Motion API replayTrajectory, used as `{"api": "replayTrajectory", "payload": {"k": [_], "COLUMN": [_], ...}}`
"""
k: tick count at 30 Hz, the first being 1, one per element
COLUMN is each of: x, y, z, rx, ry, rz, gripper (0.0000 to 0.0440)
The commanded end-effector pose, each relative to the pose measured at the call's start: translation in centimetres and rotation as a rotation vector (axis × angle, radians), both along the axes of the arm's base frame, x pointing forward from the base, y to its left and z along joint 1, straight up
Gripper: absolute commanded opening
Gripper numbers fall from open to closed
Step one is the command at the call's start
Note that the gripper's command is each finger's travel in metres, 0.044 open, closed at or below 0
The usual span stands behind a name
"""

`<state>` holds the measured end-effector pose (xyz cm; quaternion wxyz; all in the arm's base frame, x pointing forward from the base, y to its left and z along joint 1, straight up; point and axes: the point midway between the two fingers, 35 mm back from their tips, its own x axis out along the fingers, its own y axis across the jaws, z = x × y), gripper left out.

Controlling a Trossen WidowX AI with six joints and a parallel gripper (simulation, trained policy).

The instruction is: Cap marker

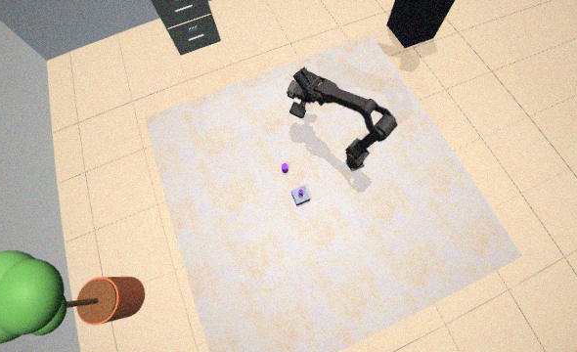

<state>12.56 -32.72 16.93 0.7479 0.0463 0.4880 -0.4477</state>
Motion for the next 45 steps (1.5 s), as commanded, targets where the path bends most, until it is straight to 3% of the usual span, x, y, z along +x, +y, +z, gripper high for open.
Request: {"api": "replayTrajectory", "payload": {"k": [1, 45], "x": [0.8, 8.7], "y": [0.1, 2.9], "z": [-0.4, -2.8], "rx": [0.034, 0.291], "ry": [0.004, 0.004], "rz": [-0.005, -0.060], "gripper": [0.0318, 0.0319]}}
